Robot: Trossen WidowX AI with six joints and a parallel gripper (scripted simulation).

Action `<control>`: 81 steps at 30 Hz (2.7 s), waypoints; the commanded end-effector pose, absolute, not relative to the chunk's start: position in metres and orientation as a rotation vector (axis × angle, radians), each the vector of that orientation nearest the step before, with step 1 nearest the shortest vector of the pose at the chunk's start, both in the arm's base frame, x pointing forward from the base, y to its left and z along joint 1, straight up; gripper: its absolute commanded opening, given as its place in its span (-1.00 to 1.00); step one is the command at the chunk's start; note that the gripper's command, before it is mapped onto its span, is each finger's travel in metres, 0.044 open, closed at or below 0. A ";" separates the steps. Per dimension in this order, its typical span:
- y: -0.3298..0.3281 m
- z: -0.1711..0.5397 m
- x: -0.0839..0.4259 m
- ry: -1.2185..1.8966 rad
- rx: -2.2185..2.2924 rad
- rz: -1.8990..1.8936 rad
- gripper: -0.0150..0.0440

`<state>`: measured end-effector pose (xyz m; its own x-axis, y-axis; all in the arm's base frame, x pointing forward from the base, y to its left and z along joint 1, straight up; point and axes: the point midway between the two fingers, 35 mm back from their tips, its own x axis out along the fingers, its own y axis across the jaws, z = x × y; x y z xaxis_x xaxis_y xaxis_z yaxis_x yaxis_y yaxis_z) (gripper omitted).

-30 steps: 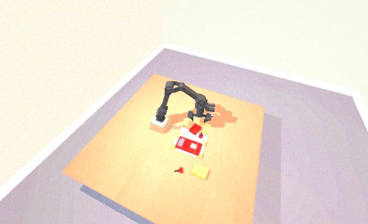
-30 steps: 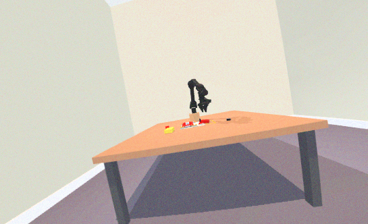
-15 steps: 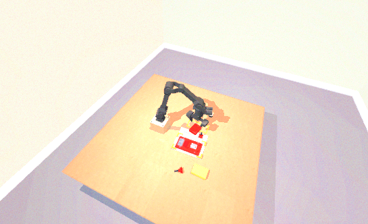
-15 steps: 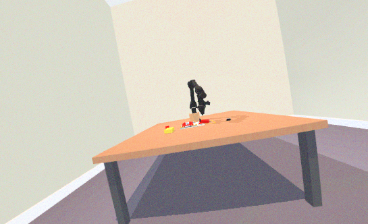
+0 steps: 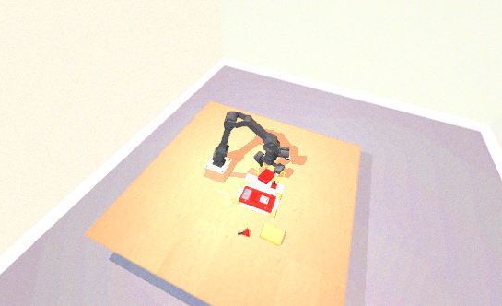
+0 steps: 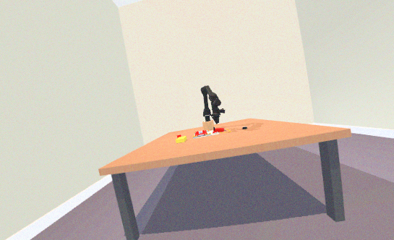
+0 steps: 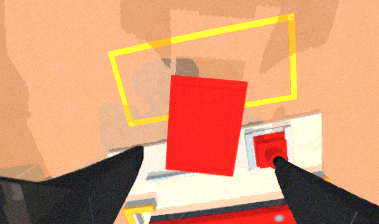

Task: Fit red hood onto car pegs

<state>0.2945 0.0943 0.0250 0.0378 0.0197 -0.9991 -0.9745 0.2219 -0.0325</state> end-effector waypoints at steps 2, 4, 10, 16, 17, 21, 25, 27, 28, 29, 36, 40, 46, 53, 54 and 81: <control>0.093 0.019 0.293 1.275 -1.041 1.028 1.00; 0.093 0.018 0.293 1.275 -1.041 1.028 1.00; 0.093 0.015 0.293 1.275 -1.041 1.028 1.00; 0.093 0.012 0.293 1.275 -1.041 1.028 1.00; 0.094 0.011 0.293 1.275 -1.041 1.028 1.00; 0.094 0.009 0.294 1.275 -1.041 1.028 1.00; 0.094 0.006 0.294 1.275 -1.041 1.028 1.00; 0.094 0.005 0.294 1.275 -1.041 1.028 1.00; 0.094 0.005 0.294 1.275 -1.041 1.028 1.00; 0.094 0.004 0.294 1.275 -1.041 1.028 1.00; 0.094 0.000 0.294 1.275 -1.041 1.028 1.00; 0.094 -0.002 0.294 1.275 -1.041 1.028 1.00; 0.094 -0.006 0.294 1.275 -1.041 1.028 1.00; 0.094 -0.009 0.294 1.275 -1.041 1.028 1.00; 0.094 -0.010 0.294 1.275 -1.041 1.028 1.00; 0.095 -0.024 0.294 1.275 -1.041 1.028 1.00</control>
<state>0.2962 0.0957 -0.0202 0.0380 0.0199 -0.9991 -0.9744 0.2225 -0.0326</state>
